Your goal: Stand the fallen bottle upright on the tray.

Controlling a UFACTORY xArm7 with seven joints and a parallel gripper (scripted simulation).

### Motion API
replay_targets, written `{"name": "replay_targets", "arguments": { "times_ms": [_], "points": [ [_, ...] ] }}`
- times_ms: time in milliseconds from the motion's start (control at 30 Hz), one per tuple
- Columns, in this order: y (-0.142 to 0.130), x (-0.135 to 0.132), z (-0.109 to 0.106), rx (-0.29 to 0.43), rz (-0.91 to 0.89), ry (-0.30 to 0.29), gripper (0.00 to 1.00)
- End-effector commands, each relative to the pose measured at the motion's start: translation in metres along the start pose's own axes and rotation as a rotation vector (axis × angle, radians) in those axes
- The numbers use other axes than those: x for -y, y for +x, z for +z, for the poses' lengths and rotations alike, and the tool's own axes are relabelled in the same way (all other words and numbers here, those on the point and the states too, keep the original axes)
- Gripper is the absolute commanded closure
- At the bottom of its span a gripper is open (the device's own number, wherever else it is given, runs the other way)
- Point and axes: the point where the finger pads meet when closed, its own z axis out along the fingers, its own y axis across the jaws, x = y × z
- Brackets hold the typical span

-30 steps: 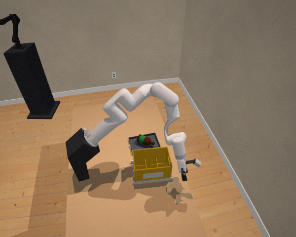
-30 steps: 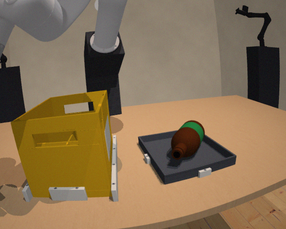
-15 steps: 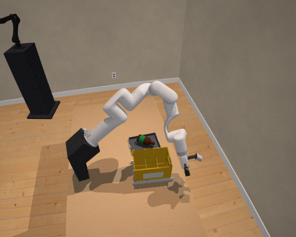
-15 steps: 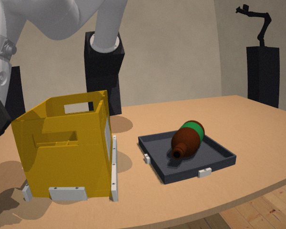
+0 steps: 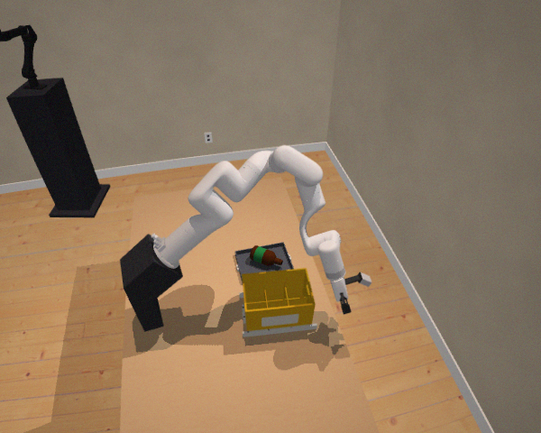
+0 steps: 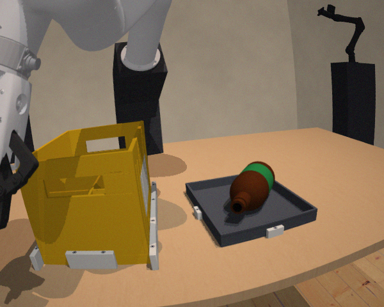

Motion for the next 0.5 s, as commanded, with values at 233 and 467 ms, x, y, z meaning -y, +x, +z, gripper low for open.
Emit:
{"name": "replay_targets", "arguments": {
  "times_ms": [233, 467],
  "points": [
    [0.008, 0.014, -0.006, -0.017, -0.030, 0.021, 0.00],
    [0.029, 0.067, -0.016, -0.066, -0.129, 0.097, 0.00]
  ]
}}
